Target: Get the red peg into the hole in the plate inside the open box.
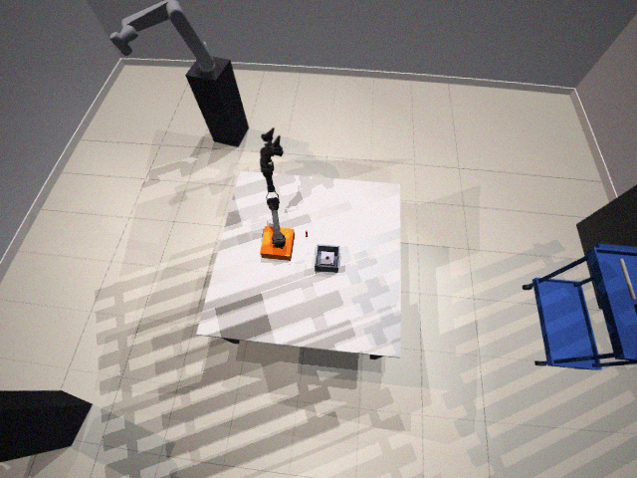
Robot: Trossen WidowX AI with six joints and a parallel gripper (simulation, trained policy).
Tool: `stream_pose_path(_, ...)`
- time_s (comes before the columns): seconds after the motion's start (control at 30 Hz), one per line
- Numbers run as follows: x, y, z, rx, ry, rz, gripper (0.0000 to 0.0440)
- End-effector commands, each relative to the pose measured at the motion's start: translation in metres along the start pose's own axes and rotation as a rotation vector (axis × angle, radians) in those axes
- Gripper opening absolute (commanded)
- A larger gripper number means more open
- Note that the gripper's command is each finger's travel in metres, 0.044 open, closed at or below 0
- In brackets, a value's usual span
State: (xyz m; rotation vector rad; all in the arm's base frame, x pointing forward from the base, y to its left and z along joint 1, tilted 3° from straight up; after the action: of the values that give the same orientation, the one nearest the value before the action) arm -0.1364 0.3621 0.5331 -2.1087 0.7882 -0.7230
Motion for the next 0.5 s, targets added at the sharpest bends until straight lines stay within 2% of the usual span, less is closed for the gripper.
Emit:
stream_pose_path(0.0, 0.003, 0.001, -0.004, 0.011, -0.019, 0.009, 0.0419)
stream_pose_path(0.07, 0.013, 0.002, -0.014, 0.036, -0.073, 0.033, 0.044)
stream_pose_path(0.47, 0.084, 0.013, -0.065, 0.188, -0.43, 0.184, 0.044)
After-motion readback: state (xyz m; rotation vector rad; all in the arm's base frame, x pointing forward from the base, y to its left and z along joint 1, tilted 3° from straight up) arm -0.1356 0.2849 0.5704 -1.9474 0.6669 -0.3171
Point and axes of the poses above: the point midway between the two fingers, 35 mm back from their tips, its own y axis back along the fingers, its own x axis across the jaws, z = x × y, the point moved 7 cm from there along y, back along the fingers, and after that the axes turned 4 degrees about y, right-handed, at the moved point
